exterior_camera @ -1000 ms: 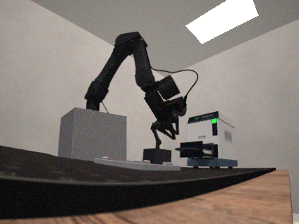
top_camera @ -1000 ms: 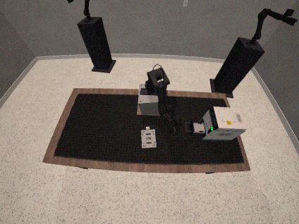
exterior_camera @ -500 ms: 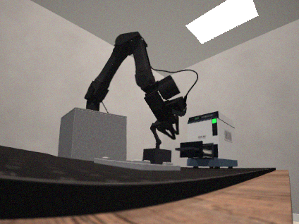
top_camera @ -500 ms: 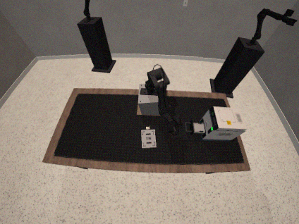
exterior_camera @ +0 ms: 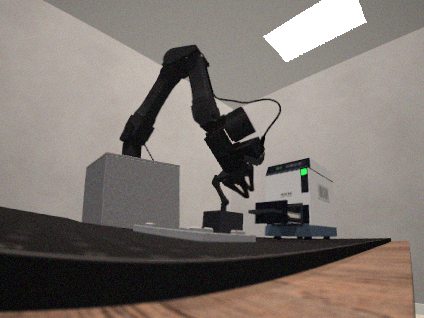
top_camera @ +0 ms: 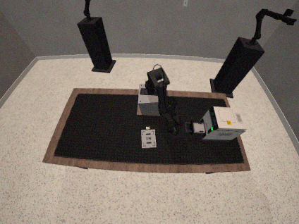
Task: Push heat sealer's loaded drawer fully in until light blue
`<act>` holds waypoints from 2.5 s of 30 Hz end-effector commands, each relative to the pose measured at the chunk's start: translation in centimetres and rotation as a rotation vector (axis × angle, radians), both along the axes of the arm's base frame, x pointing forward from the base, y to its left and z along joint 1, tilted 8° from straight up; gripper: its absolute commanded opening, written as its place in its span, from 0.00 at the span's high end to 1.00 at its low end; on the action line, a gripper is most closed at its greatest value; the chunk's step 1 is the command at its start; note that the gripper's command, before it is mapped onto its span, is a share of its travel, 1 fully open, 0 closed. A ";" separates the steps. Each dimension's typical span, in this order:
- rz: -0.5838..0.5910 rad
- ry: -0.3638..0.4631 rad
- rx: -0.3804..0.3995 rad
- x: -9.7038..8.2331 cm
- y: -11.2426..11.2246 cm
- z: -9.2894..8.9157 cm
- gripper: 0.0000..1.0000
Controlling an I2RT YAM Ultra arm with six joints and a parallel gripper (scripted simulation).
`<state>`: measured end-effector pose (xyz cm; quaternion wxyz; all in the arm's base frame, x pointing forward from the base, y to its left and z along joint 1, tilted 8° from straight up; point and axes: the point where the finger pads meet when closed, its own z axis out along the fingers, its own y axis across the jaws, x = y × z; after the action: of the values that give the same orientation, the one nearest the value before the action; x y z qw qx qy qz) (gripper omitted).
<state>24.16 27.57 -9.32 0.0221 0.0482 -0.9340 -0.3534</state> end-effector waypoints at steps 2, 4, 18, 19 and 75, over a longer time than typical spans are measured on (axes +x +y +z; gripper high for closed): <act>0.027 -0.066 0.058 1.3 1.4 1.9 0.70; 0.027 -0.066 0.058 1.3 1.4 1.9 0.70; 0.032 -0.037 0.041 0.6 1.5 0.5 0.70; 0.030 -0.035 0.041 0.6 1.5 0.4 0.70; 0.018 -0.035 0.034 0.5 3.7 -2.1 0.70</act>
<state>23.41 29.73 -12.05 0.0288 0.0505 -0.9336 -0.3536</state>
